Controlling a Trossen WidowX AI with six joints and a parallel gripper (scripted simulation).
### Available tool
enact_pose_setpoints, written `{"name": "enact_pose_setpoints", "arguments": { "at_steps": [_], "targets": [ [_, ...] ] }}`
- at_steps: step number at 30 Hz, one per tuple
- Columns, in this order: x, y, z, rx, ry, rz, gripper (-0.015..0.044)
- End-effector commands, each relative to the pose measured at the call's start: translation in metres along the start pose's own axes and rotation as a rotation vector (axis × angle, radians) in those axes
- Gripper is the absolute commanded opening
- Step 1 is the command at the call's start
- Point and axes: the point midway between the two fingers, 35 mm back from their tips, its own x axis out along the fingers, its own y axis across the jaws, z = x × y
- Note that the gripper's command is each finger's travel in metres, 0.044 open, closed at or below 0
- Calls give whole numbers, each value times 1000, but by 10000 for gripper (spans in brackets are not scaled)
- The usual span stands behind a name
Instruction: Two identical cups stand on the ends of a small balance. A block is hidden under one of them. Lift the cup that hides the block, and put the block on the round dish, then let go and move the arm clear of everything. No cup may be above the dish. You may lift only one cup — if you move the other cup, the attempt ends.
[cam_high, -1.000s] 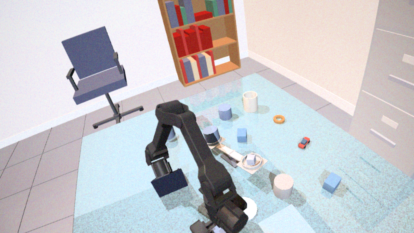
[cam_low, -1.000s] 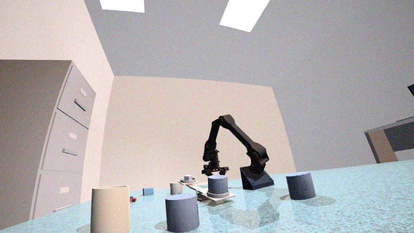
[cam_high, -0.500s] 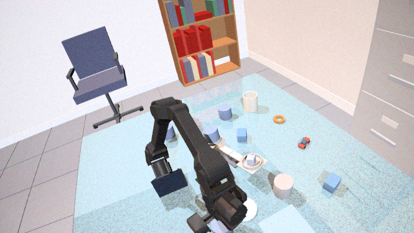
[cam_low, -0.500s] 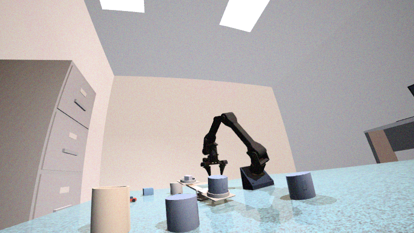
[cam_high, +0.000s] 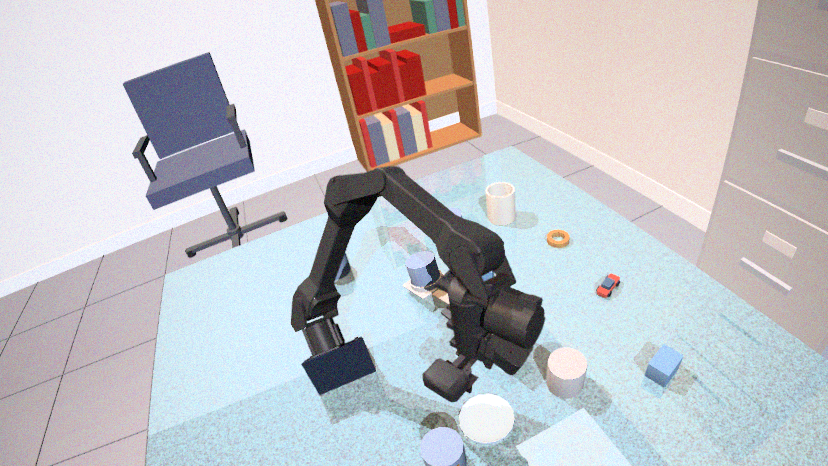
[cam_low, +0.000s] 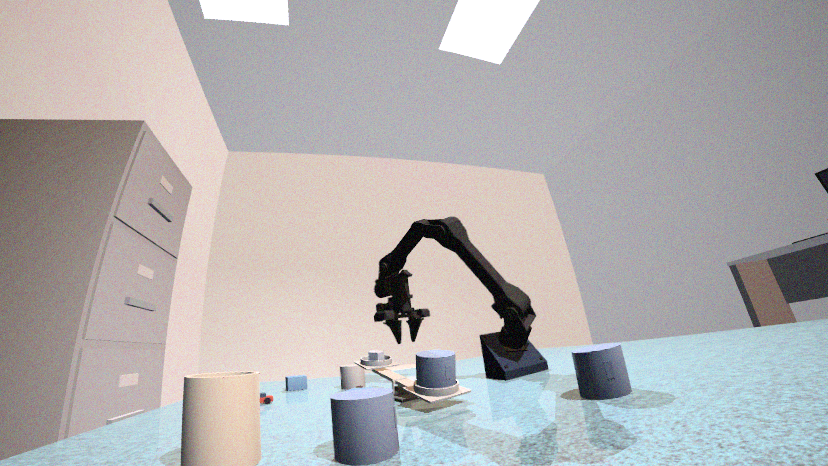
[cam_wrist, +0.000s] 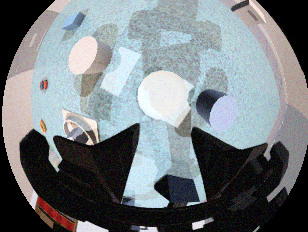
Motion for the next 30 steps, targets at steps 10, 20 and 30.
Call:
{"name": "enact_pose_setpoints", "arguments": {
  "at_steps": [10, 20, 30],
  "targets": [
    [-23, 151, -51, -357, 16, 42, 260],
    [-8, 152, -52, -357, 17, 43, 260],
    [7, 153, -52, -357, 17, 43, 260]
  ]
}}
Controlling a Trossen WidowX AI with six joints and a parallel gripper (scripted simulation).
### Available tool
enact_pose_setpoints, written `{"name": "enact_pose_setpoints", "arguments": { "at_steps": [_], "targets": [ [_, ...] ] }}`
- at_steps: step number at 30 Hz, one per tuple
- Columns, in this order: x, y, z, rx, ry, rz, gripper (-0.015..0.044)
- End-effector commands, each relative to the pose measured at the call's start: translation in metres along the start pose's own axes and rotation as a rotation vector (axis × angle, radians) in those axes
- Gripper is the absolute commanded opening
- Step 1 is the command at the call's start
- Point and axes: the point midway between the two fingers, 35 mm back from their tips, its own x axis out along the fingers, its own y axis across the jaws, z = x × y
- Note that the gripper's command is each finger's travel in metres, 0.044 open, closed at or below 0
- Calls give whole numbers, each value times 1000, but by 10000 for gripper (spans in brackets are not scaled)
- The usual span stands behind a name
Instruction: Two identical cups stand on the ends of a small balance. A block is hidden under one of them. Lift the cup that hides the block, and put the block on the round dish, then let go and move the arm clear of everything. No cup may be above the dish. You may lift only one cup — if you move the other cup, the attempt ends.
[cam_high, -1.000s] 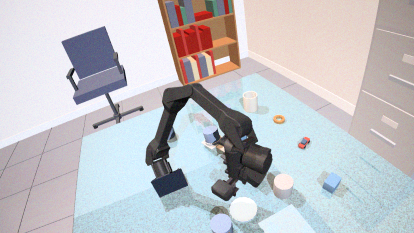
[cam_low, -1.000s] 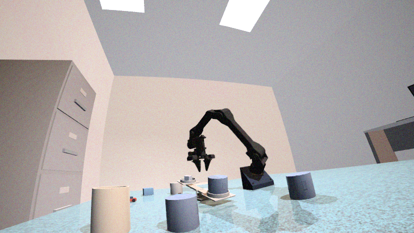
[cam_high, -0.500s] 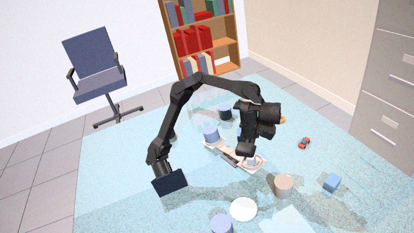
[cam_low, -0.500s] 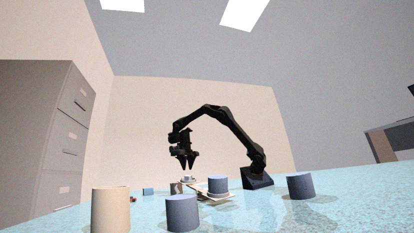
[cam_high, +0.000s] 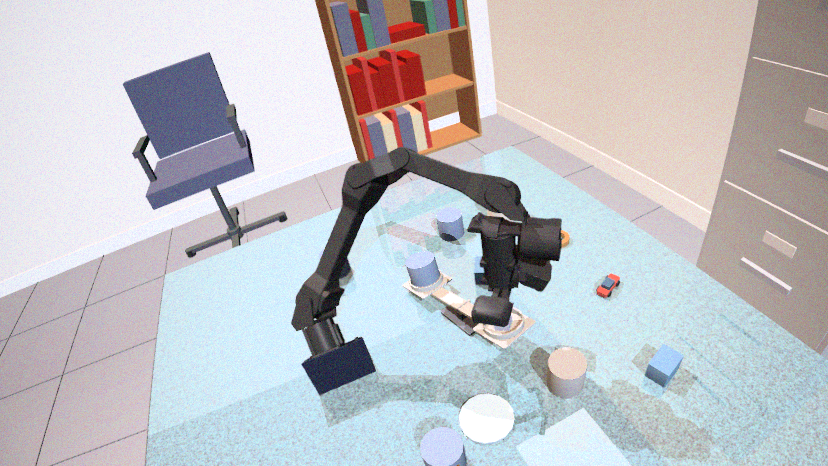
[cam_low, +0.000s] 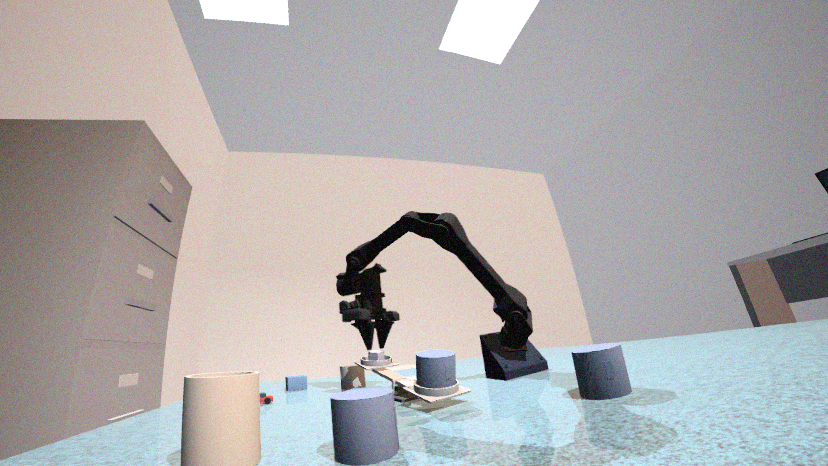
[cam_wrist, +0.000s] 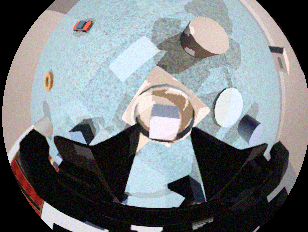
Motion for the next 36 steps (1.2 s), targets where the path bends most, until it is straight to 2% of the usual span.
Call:
{"name": "enact_pose_setpoints", "arguments": {
  "at_steps": [1, 15, 19, 26, 30, 36],
  "targets": [
    [6, 1, 0, 3, 0, 6, 260],
    [26, 1, -1, 3, 1, 7, 260],
    [26, 1, -1, 3, 1, 7, 155],
    [26, 1, -1, 3, 1, 7, 108],
    [18, -2, 3, 32, -25, 9, 3],
    [-5, -2, 6, 33, -28, 7, 0]
  ]
}}
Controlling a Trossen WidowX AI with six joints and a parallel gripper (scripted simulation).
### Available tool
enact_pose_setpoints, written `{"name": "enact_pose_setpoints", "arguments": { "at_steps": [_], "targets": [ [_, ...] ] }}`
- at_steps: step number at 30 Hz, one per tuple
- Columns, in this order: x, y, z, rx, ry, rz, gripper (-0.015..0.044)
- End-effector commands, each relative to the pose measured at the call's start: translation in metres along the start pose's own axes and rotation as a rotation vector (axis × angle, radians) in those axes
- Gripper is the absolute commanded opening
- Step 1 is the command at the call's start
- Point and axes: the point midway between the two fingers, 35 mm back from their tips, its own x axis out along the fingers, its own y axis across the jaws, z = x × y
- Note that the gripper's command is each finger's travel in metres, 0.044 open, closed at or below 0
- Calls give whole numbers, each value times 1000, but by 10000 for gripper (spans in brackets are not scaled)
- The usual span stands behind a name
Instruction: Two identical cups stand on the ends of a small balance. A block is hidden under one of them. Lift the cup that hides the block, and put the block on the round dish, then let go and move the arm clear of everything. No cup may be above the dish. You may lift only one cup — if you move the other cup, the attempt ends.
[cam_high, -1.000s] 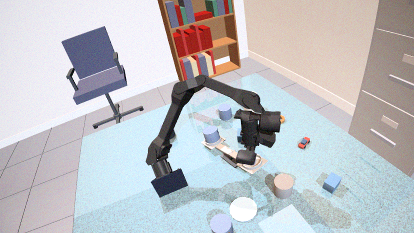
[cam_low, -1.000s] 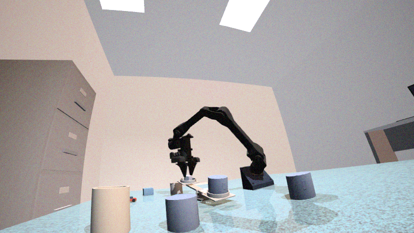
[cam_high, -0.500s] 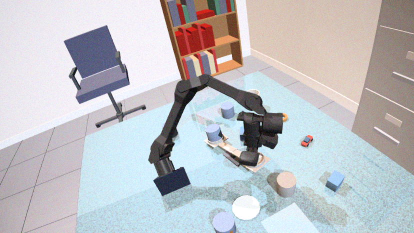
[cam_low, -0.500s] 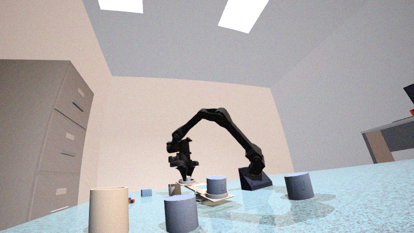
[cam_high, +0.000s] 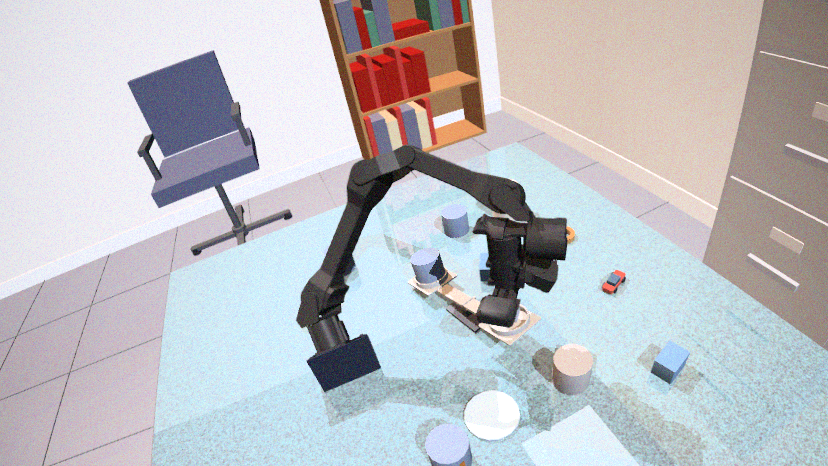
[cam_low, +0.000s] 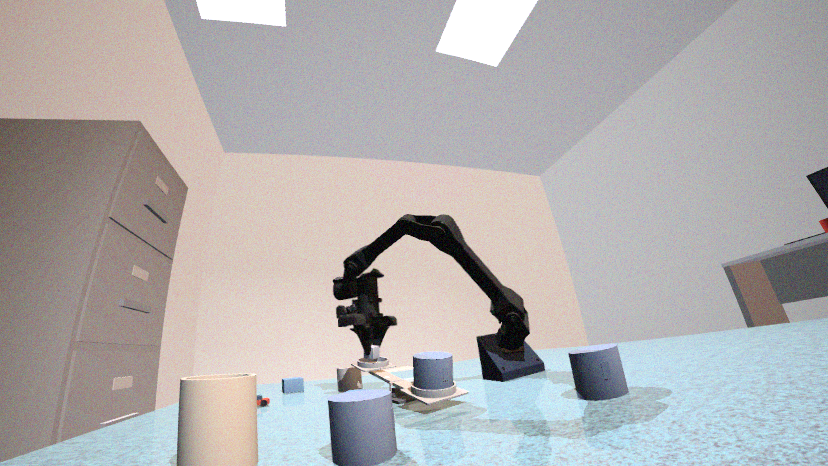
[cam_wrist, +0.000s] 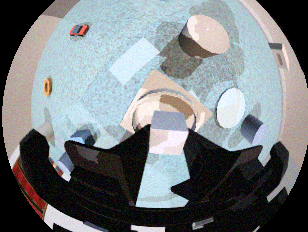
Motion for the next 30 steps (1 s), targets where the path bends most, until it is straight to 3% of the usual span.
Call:
{"name": "enact_pose_setpoints", "arguments": {
  "at_steps": [1, 18, 30],
  "targets": [
    [-17, -1, 3, -3, -10, -3, 0],
    [-77, 1, -3, -31, 16, -6, 0],
    [-16, -116, 16, -28, 9, -14, 0]
  ]
}}
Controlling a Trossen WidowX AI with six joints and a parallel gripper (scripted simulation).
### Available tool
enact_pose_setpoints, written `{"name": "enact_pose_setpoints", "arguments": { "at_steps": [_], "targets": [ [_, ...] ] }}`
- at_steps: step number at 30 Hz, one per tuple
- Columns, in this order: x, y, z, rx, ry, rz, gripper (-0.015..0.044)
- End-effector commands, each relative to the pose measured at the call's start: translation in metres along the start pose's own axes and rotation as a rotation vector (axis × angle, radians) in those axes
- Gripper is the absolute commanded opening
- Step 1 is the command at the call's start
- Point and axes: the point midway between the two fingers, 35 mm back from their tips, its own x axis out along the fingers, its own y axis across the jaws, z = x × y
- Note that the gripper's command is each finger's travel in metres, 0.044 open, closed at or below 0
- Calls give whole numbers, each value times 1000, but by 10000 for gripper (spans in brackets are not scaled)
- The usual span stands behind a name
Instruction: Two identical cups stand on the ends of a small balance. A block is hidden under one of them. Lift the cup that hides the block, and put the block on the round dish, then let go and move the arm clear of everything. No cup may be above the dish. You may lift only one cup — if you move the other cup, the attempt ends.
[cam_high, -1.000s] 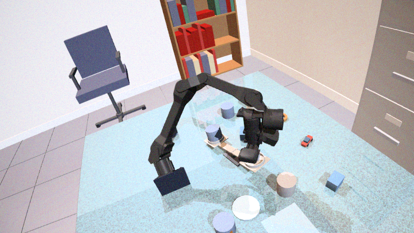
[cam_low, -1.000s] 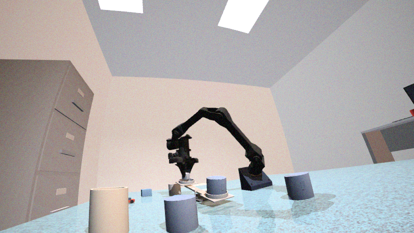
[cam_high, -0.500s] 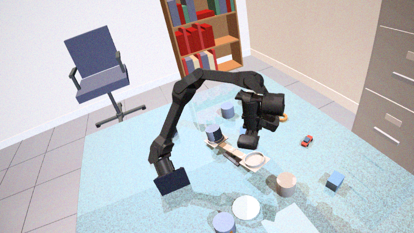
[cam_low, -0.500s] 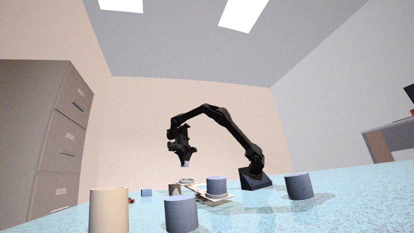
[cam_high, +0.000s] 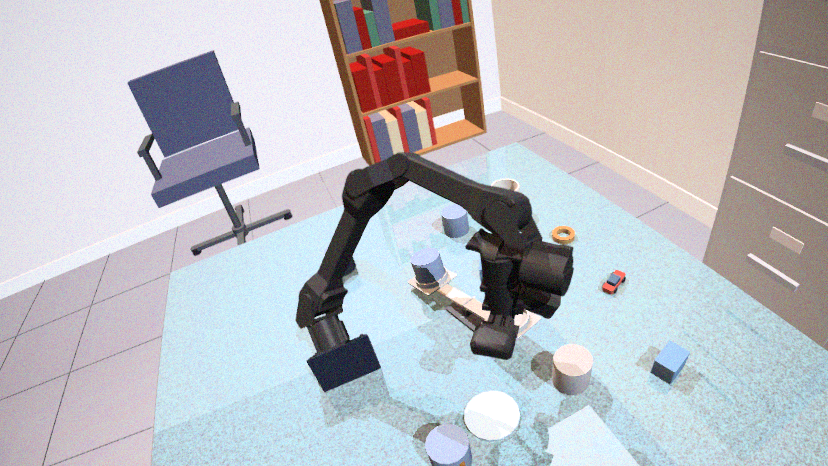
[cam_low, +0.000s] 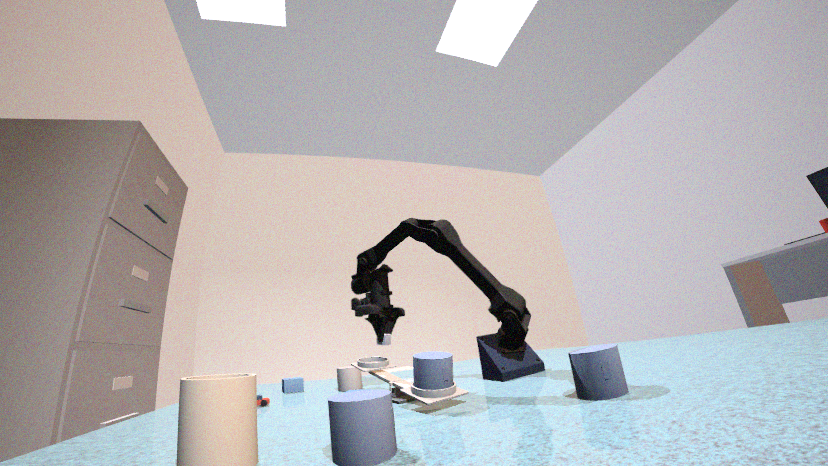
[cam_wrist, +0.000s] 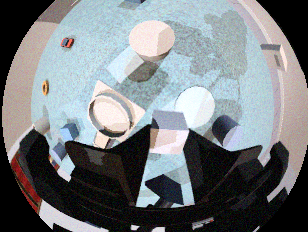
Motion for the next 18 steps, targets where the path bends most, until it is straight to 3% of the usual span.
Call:
{"name": "enact_pose_setpoints", "arguments": {
  "at_steps": [1, 6, 18],
  "targets": [
    [23, -40, -3, 4, 4, -2, 0],
    [53, -81, -11, 4, 6, -2, 0],
    [90, -82, -12, 3, 6, 0, 0]
  ]
}}
